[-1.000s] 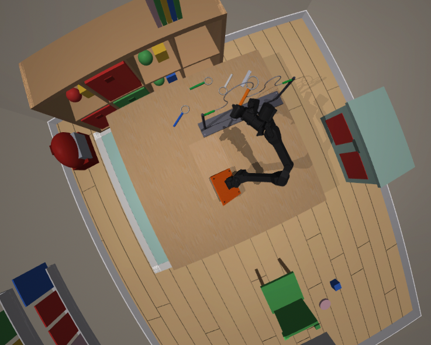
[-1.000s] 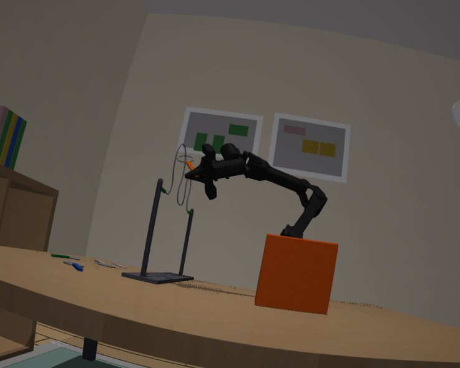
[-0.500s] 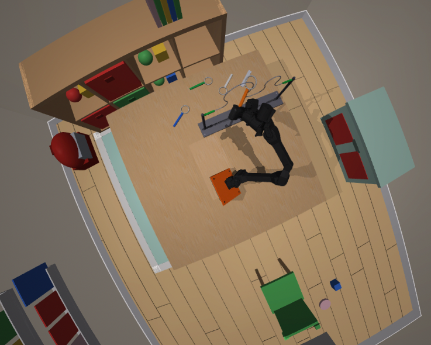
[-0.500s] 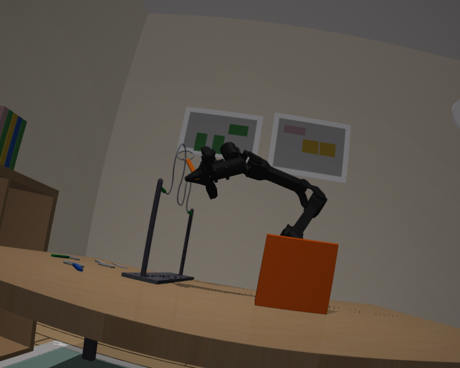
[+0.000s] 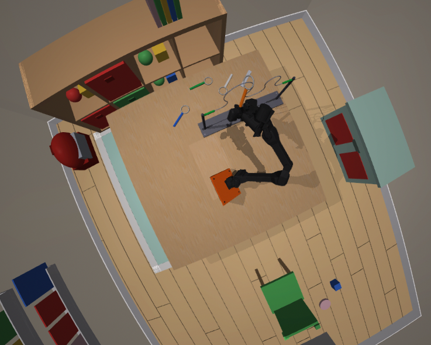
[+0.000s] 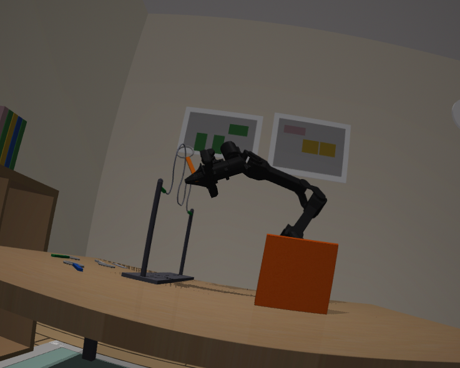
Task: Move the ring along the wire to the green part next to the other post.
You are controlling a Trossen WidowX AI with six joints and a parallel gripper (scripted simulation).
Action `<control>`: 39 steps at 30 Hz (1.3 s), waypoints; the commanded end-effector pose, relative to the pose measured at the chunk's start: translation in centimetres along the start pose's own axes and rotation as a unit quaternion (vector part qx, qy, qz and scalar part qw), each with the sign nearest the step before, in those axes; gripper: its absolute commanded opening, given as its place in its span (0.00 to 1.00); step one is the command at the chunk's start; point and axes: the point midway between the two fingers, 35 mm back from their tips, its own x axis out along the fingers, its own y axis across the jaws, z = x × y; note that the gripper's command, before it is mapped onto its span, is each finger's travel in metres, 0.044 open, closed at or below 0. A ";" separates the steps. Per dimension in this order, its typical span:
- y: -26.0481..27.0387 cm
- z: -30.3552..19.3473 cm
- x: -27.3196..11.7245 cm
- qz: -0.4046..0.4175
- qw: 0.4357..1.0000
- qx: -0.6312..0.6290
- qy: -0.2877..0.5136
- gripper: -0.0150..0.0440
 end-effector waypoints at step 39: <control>-2.1 0.6 0.0 -0.124 0.965 -0.227 -0.033 0.00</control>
